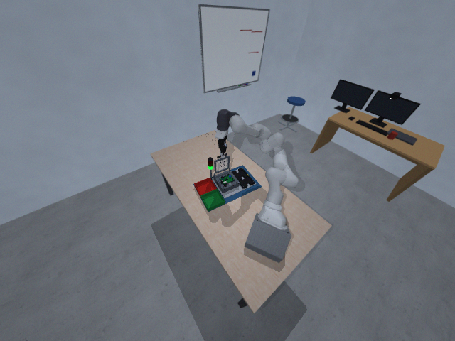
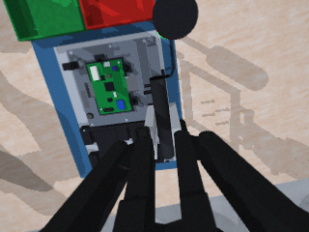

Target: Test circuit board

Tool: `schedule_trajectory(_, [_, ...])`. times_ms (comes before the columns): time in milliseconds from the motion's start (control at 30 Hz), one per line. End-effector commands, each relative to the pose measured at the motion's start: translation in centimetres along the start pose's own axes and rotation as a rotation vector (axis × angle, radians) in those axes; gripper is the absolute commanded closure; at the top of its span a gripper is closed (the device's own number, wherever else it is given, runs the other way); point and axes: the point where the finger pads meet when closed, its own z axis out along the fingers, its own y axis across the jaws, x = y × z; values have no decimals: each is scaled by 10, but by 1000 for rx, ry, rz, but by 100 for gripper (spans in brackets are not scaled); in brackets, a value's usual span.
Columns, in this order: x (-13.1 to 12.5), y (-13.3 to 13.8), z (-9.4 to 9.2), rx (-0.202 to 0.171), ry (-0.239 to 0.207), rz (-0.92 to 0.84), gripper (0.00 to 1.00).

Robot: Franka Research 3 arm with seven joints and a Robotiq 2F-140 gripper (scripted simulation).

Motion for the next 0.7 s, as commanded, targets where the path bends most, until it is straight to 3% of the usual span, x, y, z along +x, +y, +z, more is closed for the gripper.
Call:
schedule_trajectory(0, [1, -1, 0, 2, 3, 2, 100])
schedule_trajectory(333, [1, 0, 0, 2, 3, 2, 100])
schedule_trajectory(667, [1, 22, 2, 2, 3, 2, 100])
